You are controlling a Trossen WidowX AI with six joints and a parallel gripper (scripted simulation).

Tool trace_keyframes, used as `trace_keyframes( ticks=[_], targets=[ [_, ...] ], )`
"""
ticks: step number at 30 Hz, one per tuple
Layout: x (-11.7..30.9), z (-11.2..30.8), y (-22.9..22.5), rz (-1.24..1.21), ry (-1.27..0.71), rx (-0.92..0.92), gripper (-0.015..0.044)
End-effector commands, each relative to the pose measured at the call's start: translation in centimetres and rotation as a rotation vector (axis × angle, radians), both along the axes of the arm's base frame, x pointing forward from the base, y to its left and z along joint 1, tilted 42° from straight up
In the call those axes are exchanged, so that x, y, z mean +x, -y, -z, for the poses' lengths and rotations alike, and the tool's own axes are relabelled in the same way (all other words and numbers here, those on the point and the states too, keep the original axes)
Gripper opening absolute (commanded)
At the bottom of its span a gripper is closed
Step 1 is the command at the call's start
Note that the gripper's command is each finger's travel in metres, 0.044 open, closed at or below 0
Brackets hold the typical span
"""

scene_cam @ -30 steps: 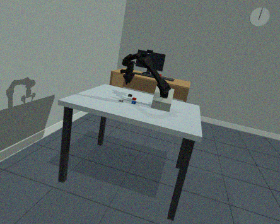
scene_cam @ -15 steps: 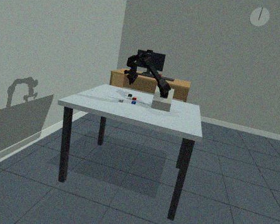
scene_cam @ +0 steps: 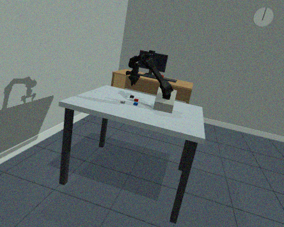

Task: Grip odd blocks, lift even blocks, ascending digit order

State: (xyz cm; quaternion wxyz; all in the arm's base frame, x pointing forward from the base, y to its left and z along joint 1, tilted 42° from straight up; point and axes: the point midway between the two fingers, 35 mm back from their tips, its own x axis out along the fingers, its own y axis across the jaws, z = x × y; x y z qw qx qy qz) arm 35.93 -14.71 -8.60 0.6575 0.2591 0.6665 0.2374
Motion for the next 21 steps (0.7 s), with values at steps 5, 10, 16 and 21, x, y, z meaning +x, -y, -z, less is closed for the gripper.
trace_keyframes(
  ticks=[5,10,16,21],
  targets=[
    [2.4,-7.8,-8.1,-0.002,0.004,-0.012,0.0400],
    [1.7,-13.9,-15.5,-0.004,0.004,0.002,0.0400],
    [0.4,-16.8,-19.2,-0.008,0.002,0.017,0.0400],
    [0.4,-16.5,-19.4,-0.008,0.002,0.017,0.0400]
  ],
)
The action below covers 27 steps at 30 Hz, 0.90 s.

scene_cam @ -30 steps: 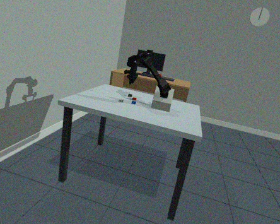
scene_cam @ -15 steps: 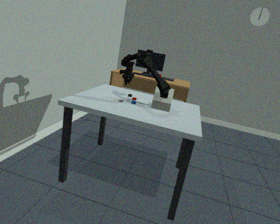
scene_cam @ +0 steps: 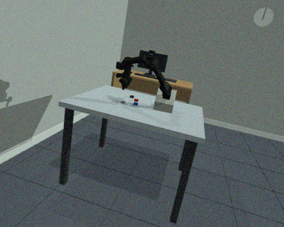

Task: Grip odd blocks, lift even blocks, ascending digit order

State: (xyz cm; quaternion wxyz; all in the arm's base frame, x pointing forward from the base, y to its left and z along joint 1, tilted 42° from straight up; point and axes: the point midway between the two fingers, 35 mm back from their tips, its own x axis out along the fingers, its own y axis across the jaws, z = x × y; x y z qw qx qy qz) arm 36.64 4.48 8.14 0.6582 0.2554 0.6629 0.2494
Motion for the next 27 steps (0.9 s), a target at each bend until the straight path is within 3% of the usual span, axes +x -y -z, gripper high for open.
trace_keyframes(
  ticks=[1,5,27],
  targets=[
    [-0.2,1.0,-0.9,0.010,-0.011,0.004,0.0400],
    [-0.3,5.7,-5.3,0.010,-0.011,0.008,0.0400],
    [-0.4,7.9,-7.3,0.010,-0.011,0.009,0.0400]
  ],
)
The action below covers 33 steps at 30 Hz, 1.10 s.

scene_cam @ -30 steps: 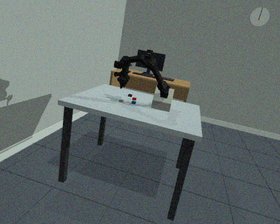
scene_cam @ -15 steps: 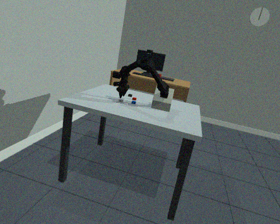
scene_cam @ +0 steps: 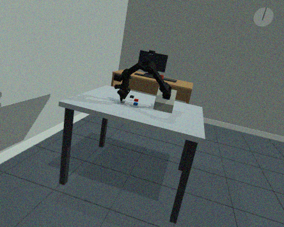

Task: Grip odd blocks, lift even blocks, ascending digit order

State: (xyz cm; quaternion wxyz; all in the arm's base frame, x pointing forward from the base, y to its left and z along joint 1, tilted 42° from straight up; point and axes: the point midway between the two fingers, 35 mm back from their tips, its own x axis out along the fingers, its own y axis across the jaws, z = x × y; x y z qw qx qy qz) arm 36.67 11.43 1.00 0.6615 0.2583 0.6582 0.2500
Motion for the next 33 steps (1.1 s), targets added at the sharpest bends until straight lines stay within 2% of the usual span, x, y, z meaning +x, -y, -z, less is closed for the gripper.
trace_keyframes(
  ticks=[1,8,19,33],
  targets=[
    [-0.40,0.92,-0.49,0.003,-0.021,0.004,0.0400],
    [-0.44,1.45,-1.00,0.003,-0.021,0.005,0.0400],
    [-0.44,1.45,-1.00,0.003,-0.021,0.005,0.0120],
    [-0.44,1.45,-1.00,0.003,-0.021,0.005,0.0120]
  ],
)
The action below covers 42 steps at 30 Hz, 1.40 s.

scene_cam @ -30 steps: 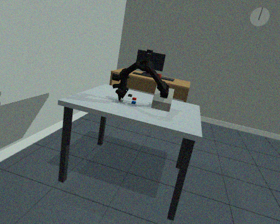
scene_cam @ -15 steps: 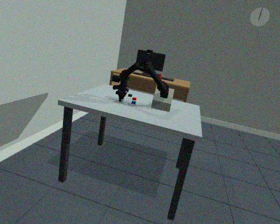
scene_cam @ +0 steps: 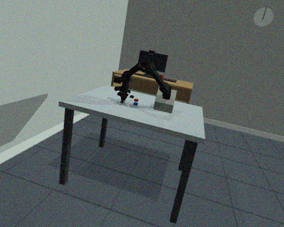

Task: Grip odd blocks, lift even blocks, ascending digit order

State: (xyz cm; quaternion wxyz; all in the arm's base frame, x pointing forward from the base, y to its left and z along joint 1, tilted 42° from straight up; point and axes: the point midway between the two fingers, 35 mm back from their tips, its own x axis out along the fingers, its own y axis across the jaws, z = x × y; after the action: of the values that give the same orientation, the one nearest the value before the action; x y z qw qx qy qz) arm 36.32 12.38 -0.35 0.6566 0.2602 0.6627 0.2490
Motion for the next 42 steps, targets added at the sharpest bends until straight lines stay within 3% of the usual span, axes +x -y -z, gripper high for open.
trace_keyframes(
  ticks=[1,42],
  targets=[
    [-0.1,0.1,0.0,0.004,-0.007,0.003,0.0120],
    [-0.1,0.1,0.0,0.004,-0.007,0.003,0.0120]
  ],
)
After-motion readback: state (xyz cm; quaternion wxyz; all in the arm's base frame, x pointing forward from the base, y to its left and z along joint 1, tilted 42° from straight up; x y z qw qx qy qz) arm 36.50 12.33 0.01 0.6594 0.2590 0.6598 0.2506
